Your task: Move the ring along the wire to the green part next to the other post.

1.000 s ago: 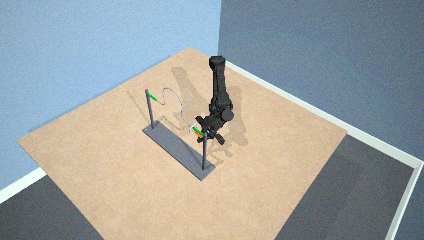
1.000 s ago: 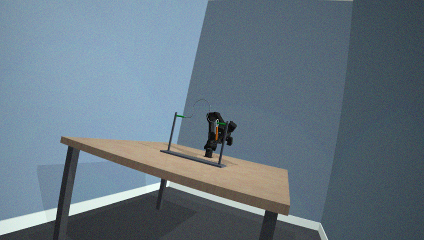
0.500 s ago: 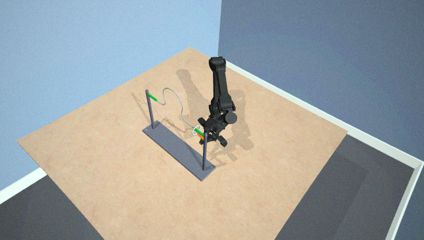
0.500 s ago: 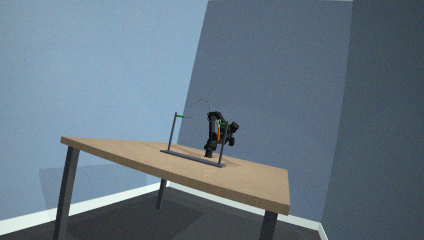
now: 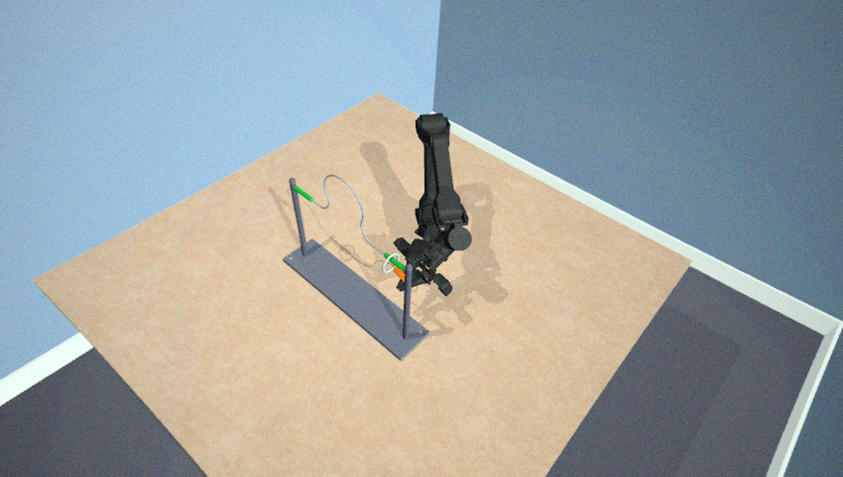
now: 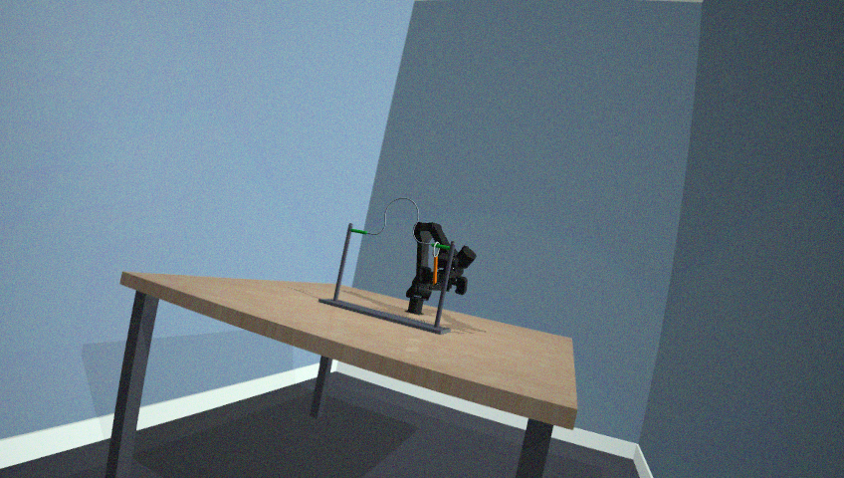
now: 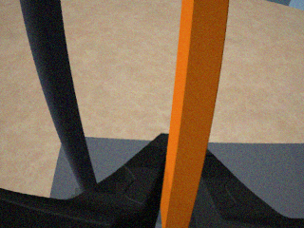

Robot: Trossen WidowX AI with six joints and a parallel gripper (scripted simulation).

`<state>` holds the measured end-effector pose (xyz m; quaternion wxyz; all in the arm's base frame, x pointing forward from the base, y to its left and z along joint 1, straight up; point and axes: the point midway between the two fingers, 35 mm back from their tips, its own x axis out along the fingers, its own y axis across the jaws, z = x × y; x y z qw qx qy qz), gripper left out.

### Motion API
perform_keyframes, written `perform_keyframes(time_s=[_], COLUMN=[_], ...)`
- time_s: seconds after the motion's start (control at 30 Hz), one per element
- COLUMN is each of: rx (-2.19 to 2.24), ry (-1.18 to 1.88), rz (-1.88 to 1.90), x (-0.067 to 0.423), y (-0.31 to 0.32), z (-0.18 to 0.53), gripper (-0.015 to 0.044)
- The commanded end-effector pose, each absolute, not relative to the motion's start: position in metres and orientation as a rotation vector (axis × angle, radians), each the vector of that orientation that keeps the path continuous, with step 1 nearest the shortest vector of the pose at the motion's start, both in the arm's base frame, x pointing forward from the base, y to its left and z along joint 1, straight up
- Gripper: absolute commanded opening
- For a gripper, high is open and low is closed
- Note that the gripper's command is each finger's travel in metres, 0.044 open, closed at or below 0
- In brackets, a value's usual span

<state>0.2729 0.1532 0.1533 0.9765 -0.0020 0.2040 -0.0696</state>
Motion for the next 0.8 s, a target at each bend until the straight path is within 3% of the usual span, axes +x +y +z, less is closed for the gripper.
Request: perform_keyframes(time_s=[0.0,0.63,0.77], rx=[-0.004,-0.004,-0.007], ry=[0.412,0.412,0.413], rz=[-0.144,-0.144,-0.142], x=[0.2726,0.2726,0.2727], y=[0.1524,0.1524,0.1527], z=[0.1498,0.1498,0.1503], gripper=[-0.0150,-0.0150,-0.0045])
